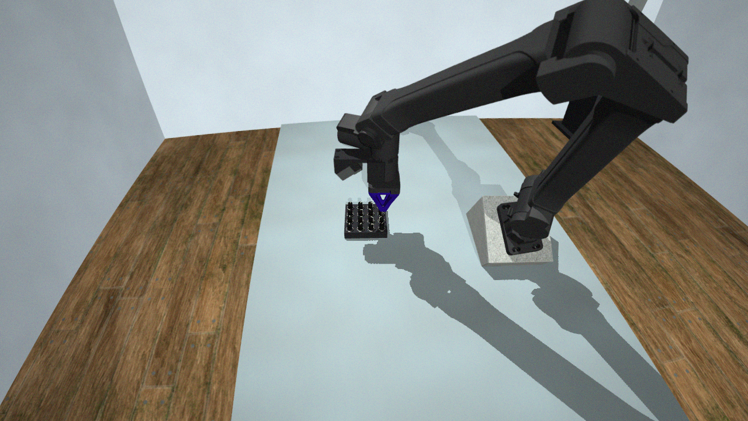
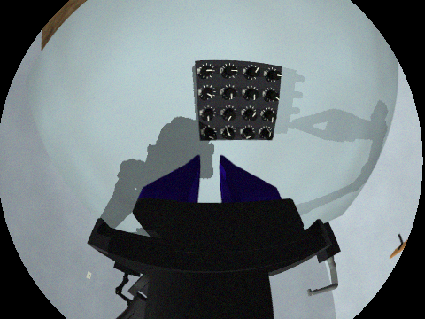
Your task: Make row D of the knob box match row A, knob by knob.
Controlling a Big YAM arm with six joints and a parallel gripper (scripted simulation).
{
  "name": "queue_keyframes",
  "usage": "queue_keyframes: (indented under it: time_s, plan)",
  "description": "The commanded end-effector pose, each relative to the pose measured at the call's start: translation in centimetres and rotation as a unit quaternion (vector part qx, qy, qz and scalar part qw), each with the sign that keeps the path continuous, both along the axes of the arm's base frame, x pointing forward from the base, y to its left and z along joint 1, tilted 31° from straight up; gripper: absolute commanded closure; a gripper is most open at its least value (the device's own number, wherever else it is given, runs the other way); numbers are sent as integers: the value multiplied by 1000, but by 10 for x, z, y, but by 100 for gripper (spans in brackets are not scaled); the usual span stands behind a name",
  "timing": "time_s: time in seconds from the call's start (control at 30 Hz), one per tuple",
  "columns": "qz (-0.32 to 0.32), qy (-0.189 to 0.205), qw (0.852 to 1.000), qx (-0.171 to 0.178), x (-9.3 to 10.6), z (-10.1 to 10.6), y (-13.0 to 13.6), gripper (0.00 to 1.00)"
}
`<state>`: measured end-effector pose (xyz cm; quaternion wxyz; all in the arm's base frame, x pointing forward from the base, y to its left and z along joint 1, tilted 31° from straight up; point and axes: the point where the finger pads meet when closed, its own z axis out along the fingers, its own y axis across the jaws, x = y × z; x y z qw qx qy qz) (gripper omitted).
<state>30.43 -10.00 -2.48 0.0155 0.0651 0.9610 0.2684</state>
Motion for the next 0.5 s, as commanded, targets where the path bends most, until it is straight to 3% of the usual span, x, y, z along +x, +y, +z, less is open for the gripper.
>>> queue_keyframes:
  time_s: [0.0, 0.47]
  plan:
    - [-9, -17, 1000, -15, 16, 13, -13, 80]
    - [-7, -18, 1000, -15, 16, 13, -13, 80]
